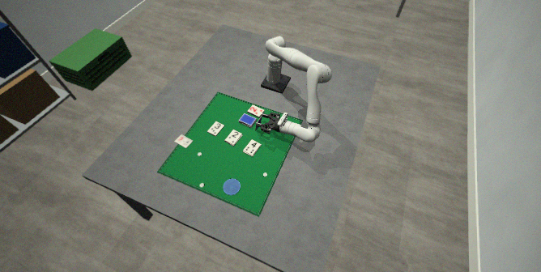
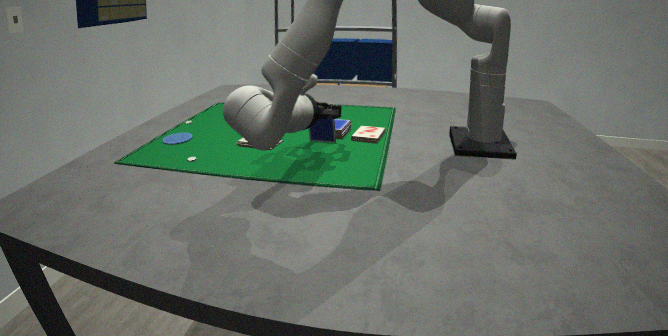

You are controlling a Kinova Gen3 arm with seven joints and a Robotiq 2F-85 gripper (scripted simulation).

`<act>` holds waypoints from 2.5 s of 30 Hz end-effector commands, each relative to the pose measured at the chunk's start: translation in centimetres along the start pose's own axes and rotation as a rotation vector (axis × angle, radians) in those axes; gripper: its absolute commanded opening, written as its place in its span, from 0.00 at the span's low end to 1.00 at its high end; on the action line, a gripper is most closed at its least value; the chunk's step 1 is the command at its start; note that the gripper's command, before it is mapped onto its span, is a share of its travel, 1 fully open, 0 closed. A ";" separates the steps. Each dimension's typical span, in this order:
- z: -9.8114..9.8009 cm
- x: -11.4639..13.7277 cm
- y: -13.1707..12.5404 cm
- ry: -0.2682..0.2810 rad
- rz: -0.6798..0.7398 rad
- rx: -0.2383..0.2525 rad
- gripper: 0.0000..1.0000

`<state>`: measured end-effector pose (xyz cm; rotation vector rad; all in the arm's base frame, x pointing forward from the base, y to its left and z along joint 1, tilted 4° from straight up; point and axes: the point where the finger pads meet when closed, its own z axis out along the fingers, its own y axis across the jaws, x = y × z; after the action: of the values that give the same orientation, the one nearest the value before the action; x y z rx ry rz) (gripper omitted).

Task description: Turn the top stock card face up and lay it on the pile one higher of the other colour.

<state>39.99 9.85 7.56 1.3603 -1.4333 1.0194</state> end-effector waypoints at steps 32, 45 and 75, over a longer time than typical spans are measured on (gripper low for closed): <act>-2.0 -0.7 -0.2 -0.007 0.012 0.005 0.71; -2.9 -1.4 -0.2 -0.007 0.012 0.005 0.71; -3.7 -2.4 -0.1 -0.006 0.011 0.004 0.71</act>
<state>40.65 13.78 6.56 1.3561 -1.4476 1.0366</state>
